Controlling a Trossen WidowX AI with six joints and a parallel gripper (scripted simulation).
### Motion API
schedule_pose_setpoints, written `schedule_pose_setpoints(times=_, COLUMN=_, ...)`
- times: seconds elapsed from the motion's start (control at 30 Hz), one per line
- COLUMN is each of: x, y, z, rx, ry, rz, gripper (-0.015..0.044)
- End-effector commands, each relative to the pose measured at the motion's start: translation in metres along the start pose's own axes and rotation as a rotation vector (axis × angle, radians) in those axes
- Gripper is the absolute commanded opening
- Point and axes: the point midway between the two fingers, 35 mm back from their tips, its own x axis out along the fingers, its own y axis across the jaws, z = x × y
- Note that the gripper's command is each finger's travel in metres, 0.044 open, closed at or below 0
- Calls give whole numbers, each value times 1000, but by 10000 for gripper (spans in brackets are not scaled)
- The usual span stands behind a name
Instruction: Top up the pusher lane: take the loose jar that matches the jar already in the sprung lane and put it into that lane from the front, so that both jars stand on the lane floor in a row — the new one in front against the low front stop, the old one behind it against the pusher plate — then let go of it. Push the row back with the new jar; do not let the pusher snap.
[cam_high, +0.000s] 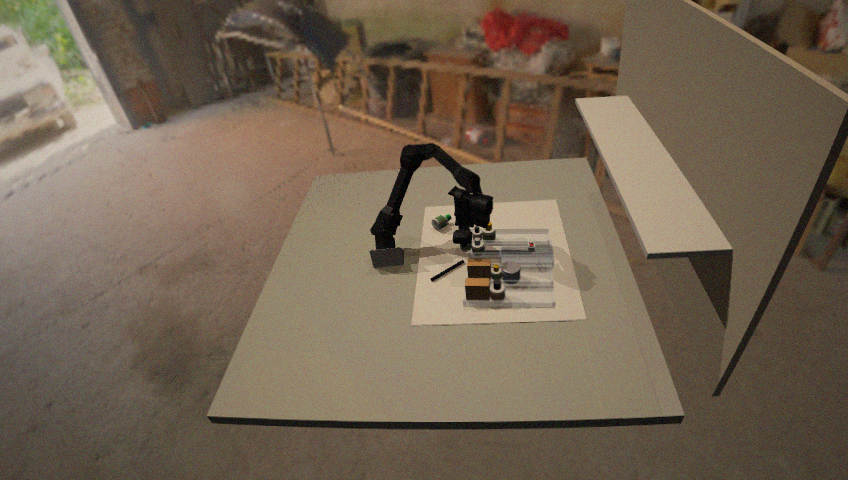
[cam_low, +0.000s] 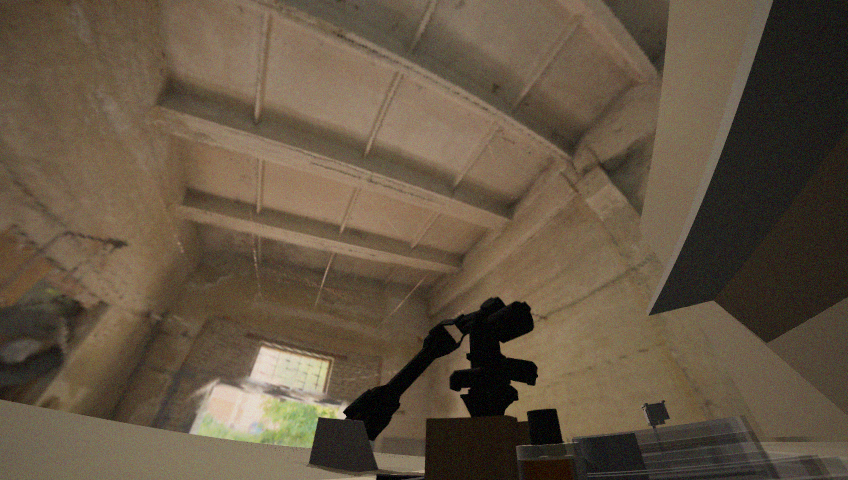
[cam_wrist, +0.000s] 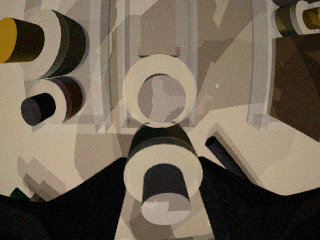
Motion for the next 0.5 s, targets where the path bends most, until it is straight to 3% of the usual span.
schedule_pose_setpoints(times=0.0, x=0, y=2, z=7, rx=-9, ry=-12, rz=4, gripper=0)
schedule_pose_setpoints(times=0.47, x=0, y=2, z=14, rx=-9, ry=-12, rz=4, gripper=0)
